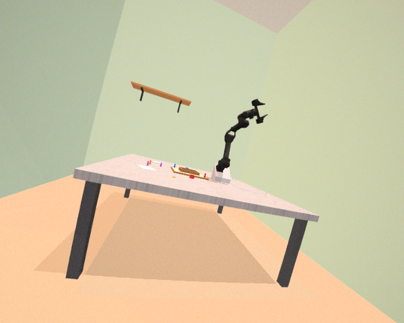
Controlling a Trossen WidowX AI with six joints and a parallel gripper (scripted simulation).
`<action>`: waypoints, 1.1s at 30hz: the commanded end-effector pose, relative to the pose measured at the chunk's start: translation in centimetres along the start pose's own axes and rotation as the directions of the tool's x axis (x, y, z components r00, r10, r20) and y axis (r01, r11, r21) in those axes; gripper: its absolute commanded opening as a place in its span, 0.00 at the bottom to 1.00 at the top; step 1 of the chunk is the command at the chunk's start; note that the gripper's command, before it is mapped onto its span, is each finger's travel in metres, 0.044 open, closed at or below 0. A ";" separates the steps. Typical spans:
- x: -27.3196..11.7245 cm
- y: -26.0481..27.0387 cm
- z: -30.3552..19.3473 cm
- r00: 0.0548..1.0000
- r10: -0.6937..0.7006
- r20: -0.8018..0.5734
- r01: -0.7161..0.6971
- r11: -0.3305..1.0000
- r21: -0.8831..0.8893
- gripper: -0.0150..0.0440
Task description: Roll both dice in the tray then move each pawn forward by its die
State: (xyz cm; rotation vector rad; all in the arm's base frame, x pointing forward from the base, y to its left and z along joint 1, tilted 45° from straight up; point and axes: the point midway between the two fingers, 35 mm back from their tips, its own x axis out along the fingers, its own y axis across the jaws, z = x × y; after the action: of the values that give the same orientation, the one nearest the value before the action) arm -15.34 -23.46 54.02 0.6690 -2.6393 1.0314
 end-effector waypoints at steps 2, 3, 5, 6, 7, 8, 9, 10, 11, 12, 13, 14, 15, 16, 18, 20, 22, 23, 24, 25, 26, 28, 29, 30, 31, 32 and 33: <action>0.0 0.3 -0.8 1.000 -0.001 -0.014 0.001 1.000 0.020 0.84; 0.0 0.6 -1.7 0.999 -0.001 -0.032 0.003 0.999 0.044 0.80; -0.1 1.4 -4.0 0.997 0.001 -0.082 0.007 0.995 0.100 0.72; -0.1 1.8 -5.2 0.994 0.008 -0.113 0.007 0.992 0.124 0.72; -0.2 2.2 -6.4 0.989 0.015 -0.145 0.007 0.989 0.147 0.72; -0.4 2.6 -7.5 0.984 0.023 -0.177 0.008 0.985 0.170 0.72; -0.6 3.0 -8.7 0.978 0.031 -0.208 0.010 0.981 0.192 0.72; -0.8 3.4 -9.8 0.970 0.040 -0.239 0.013 0.977 0.213 0.72; -1.1 3.8 -10.7 0.962 0.041 -0.268 0.025 0.971 0.238 0.72; -1.4 4.3 -11.7 0.952 0.043 -0.302 0.040 0.963 0.266 0.72; -1.8 4.7 -12.8 0.940 0.048 -0.337 0.055 0.955 0.290 0.72; -2.2 5.2 -14.0 0.927 0.057 -0.372 0.067 0.948 0.311 0.72; -2.7 5.7 -15.2 0.912 0.068 -0.404 0.076 0.941 0.329 0.72; -3.2 6.2 -16.4 0.896 0.079 -0.437 0.086 0.934 0.346 0.72; -4.5 7.2 -18.6 0.860 0.103 -0.500 0.110 0.919 0.378 0.72; -5.8 8.2 -20.8 0.819 0.127 -0.559 0.137 0.904 0.405 0.72; -7.3 9.0 -22.6 0.782 0.139 -0.608 0.159 0.899 0.409 0.72; -7.9 9.3 -23.3 0.768 0.143 -0.624 0.167 0.897 0.410 0.72; -8.3 9.5 -23.7 0.758 0.145 -0.636 0.172 0.896 0.410 0.72; -8.6 9.6 -24.1 0.749 0.149 -0.646 0.177 0.893 0.413 0.72; -9.1 9.9 -24.6 0.735 0.156 -0.660 0.186 0.890 0.417 0.72; -10.6 10.7 -26.1 0.692 0.174 -0.701 0.210 0.880 0.426 0.72; -11.7 11.2 -27.0 0.662 0.186 -0.726 0.227 0.873 0.431 0.72; -12.8 11.7 -27.9 0.631 0.199 -0.750 0.244 0.867 0.435 0.72; -14.1 12.2 -28.8 0.595 0.206 -0.777 0.273 0.858 0.436 0.72; -15.5 12.7 -29.7 0.555 0.214 -0.804 0.303 0.848 0.434 0.72; -17.0 13.2 -30.6 0.513 0.222 -0.829 0.333 0.839 0.430 0.72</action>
State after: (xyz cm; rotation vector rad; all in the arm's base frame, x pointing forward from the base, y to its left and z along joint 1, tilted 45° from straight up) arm -8.64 7.42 62.83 0.2208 -1.5708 1.5785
